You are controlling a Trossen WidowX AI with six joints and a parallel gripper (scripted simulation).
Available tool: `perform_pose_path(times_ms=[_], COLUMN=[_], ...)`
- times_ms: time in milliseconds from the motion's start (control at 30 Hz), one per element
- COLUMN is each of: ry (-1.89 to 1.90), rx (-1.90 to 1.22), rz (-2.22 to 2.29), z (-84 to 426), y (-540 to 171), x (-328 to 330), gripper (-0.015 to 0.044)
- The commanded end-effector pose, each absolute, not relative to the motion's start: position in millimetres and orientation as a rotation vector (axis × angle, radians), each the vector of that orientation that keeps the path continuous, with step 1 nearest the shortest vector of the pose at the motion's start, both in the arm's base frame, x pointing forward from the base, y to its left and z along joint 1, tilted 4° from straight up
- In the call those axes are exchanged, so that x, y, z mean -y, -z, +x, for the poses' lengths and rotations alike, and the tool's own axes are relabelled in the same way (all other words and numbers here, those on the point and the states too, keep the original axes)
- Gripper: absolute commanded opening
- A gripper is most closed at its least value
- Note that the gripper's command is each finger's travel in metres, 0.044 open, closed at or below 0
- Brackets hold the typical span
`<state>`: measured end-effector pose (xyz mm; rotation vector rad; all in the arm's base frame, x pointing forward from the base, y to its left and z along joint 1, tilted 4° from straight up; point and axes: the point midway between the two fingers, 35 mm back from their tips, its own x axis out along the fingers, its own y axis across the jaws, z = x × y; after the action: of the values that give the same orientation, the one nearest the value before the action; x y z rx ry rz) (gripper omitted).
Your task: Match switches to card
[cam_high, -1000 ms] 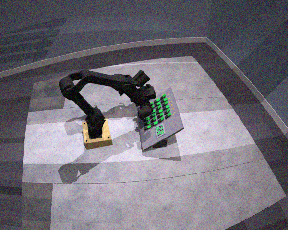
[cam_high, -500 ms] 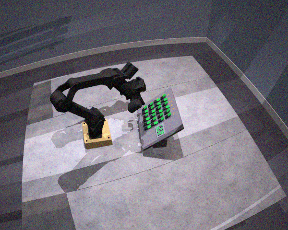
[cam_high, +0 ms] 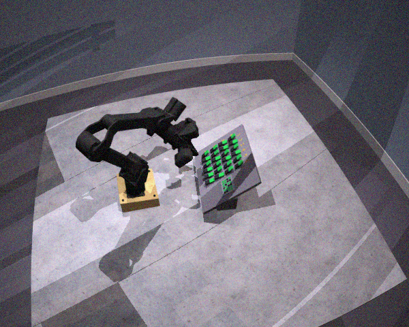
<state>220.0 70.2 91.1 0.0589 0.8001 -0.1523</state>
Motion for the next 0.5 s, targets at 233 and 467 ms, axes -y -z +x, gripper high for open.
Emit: perform_pose_path(times_ms=[233,467], ry=[0.147,0.147], rx=[-0.793,-0.793], rz=[0.054,0.054], z=[231,235], y=[-76,-71], x=[-69,-68], gripper=[0.0000,0.0000])
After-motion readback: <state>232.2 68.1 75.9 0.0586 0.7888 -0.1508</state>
